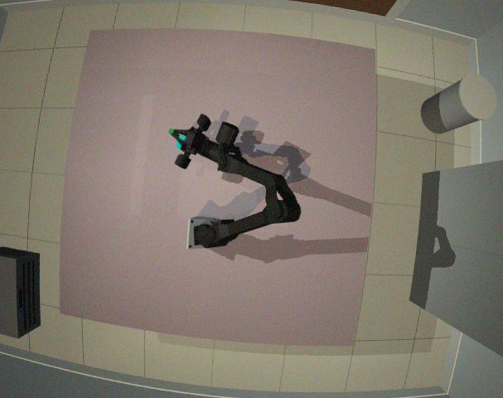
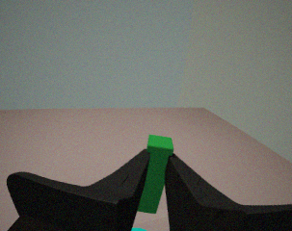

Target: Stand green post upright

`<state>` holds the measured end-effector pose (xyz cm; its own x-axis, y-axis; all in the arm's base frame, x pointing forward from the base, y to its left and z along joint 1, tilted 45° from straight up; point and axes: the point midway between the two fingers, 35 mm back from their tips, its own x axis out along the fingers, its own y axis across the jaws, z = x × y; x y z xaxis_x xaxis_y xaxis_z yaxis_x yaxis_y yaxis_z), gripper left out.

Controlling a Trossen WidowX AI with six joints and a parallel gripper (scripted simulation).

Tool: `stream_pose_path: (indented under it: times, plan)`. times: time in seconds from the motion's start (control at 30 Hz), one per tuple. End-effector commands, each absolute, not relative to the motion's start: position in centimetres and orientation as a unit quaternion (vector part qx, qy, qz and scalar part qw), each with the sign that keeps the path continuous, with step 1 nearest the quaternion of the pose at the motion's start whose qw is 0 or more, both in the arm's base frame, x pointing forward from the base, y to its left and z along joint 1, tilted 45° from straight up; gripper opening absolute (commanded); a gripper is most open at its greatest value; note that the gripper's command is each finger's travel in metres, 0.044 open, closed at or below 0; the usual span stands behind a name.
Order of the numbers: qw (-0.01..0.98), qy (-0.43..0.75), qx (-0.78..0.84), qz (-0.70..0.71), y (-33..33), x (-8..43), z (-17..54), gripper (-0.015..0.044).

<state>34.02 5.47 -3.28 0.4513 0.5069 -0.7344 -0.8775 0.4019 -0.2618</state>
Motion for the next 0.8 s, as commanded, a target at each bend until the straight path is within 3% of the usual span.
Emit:
stream_pose_path:
  times: [0.0, 0.77]
  plan:
    - [0.789, 0.269, -0.327, 0.444, 5.5, 33.6, -3.0, 0.0023]
    - [0.79, 0.265, -0.33, 0.444, 4.3, 33.5, -4.0, 0.0023]
